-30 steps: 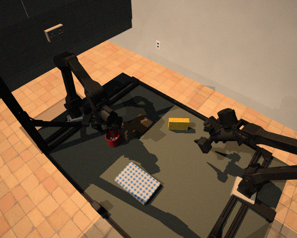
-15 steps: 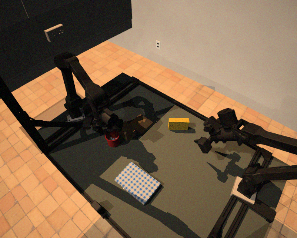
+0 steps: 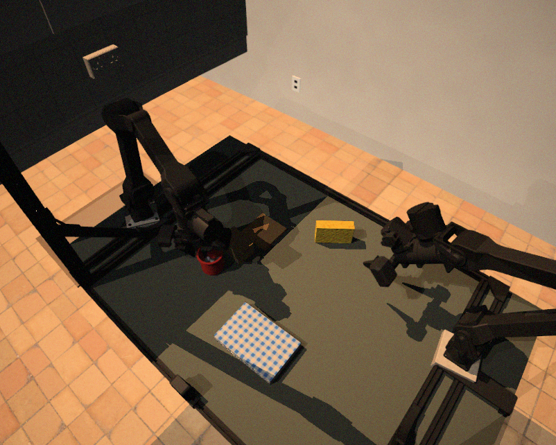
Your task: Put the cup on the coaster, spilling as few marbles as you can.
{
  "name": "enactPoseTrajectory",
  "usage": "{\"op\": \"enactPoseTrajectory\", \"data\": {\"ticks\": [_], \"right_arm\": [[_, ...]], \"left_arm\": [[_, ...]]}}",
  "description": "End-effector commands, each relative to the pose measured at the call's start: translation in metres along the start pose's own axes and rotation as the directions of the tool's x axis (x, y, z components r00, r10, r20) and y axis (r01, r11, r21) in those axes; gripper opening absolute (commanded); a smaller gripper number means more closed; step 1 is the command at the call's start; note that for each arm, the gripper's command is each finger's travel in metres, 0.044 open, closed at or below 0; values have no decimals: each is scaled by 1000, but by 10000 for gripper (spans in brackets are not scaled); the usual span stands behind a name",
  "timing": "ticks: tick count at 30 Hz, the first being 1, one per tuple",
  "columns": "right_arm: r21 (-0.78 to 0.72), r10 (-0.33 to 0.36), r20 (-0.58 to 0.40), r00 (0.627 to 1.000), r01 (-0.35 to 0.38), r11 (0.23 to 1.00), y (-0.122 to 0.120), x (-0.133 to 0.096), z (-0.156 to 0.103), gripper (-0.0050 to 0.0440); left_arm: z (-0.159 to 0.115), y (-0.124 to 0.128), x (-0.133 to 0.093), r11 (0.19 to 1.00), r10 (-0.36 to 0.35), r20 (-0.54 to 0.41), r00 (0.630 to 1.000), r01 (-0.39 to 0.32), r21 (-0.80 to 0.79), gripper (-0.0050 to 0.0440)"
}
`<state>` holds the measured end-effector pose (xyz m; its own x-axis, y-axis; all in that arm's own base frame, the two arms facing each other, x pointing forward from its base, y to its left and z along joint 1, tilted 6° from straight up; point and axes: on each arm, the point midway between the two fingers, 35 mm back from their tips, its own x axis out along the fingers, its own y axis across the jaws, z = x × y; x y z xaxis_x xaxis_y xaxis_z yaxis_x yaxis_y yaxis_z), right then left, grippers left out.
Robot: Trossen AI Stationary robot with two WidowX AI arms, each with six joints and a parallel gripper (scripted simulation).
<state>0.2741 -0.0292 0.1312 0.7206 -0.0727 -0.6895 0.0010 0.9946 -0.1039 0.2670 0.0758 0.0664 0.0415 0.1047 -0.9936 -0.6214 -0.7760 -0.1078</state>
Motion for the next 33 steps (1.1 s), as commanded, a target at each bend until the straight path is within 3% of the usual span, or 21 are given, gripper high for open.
{"op": "enactPoseTrajectory", "data": {"ticks": [1, 23, 24, 33], "right_arm": [[0, 0, 0, 1000, 0, 1000, 0, 0, 0, 400], [0, 0, 0, 1000, 0, 1000, 0, 0, 0, 400], [0, 0, 0, 1000, 0, 1000, 0, 0, 0, 400], [0, 0, 0, 1000, 0, 1000, 0, 0, 0, 400]], "left_arm": [[3, 3, 12, 1000, 15, 17, 1000, -15, 4, 135], [3, 4, 18, 1000, 15, 17, 1000, -15, 4, 135], [2, 3, 16, 1000, 13, 10, 1000, -13, 1, 111], [2, 3, 16, 1000, 13, 10, 1000, -13, 1, 64]]}}
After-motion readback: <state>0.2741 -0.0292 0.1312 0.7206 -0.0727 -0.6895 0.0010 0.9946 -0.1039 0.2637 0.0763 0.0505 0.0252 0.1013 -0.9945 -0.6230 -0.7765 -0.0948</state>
